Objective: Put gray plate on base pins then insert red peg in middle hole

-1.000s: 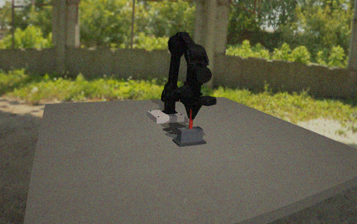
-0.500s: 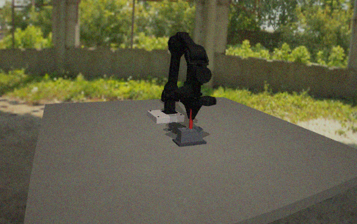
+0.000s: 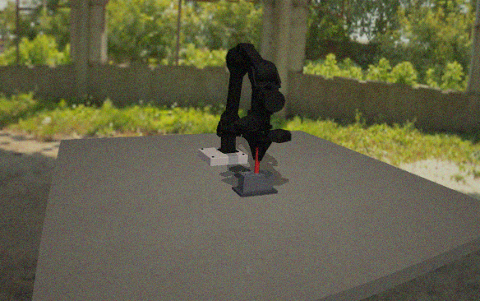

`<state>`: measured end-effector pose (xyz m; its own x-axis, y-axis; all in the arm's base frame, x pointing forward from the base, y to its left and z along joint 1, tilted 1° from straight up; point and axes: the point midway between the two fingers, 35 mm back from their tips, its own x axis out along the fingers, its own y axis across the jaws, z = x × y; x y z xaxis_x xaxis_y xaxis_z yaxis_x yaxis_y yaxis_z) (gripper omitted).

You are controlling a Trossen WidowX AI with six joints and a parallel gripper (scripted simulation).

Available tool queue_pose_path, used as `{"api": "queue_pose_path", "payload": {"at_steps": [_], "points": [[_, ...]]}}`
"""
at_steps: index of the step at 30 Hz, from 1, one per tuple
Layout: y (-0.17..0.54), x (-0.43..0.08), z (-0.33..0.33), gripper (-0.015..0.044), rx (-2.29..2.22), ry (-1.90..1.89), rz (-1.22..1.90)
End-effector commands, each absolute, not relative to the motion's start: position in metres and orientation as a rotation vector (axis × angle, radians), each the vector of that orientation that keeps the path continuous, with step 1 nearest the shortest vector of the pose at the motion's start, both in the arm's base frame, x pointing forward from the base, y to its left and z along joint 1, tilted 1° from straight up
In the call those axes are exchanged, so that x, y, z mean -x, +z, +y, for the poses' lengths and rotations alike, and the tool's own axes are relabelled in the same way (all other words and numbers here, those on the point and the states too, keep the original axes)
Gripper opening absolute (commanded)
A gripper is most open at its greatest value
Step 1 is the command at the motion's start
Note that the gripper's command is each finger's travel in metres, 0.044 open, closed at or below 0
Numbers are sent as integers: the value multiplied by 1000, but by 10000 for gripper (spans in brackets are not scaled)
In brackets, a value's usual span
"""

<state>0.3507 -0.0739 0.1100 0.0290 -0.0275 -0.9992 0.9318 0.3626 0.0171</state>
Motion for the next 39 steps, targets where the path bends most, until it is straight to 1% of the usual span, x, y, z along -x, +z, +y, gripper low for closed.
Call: {"api": "queue_pose_path", "payload": {"at_steps": [1, 24, 29, 30, 39], "points": [[109, -352, -74, 0, -923, -934, 1322], [110, -351, -74, 0, -921, -931, 1323], [110, -351, -74, 131, -921, -931, 1323], [110, -351, -74, 150, -921, -931, 1323], [110, -351, -74, 150, -921, -931, 1323]]}}
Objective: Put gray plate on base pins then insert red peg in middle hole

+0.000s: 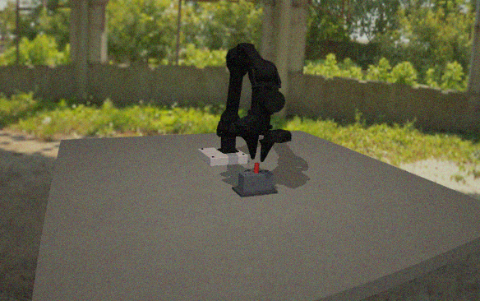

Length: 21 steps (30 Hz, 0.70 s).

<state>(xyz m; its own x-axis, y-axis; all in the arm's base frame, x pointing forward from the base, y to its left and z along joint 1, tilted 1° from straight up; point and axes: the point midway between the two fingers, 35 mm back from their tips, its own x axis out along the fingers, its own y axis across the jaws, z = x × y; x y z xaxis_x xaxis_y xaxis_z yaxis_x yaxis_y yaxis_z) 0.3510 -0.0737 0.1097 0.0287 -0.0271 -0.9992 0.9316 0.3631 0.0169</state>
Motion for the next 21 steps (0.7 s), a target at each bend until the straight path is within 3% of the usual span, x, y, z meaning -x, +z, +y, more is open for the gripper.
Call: {"api": "queue_pose_path", "payload": {"at_steps": [1, 21], "points": [[110, -351, -74, 150, -920, -931, 1323], [124, -351, -72, 150, -917, -934, 1327]]}}
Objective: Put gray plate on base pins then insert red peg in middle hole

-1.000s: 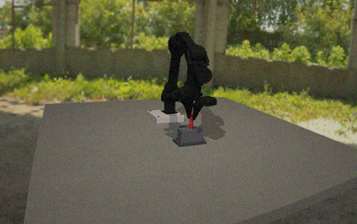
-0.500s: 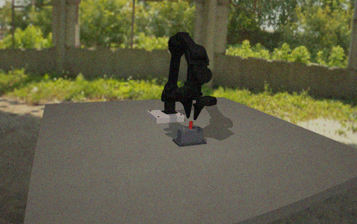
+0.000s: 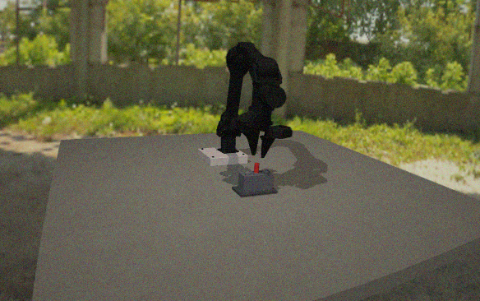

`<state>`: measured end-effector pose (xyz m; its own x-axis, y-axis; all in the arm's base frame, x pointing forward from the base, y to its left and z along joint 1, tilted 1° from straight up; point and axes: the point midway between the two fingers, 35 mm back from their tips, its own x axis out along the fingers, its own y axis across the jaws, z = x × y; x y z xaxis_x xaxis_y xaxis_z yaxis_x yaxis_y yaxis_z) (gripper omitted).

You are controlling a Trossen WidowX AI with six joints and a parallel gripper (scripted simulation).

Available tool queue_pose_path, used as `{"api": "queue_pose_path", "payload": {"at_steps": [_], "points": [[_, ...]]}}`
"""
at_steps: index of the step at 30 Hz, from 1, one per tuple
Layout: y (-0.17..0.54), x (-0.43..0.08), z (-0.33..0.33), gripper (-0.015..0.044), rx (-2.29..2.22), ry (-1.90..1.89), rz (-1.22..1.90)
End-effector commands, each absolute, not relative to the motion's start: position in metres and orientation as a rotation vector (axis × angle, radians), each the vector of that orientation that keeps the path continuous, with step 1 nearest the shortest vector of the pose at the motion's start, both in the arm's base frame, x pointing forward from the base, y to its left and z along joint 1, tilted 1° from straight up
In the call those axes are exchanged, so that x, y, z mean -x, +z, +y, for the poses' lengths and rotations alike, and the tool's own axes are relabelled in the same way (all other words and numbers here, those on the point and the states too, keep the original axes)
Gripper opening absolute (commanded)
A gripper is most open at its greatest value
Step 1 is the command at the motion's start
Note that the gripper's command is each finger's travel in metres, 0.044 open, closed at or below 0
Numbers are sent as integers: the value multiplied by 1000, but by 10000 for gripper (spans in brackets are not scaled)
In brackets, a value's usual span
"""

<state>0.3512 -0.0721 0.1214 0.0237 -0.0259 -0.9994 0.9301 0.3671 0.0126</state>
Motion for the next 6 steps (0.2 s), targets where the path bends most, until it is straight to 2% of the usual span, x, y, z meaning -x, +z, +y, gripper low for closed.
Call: {"api": "queue_pose_path", "payload": {"at_steps": [1, 6], "points": [[124, -351, -72, 150, -917, -934, 1327], [127, -351, -72, 150, -917, -934, 1327]]}}
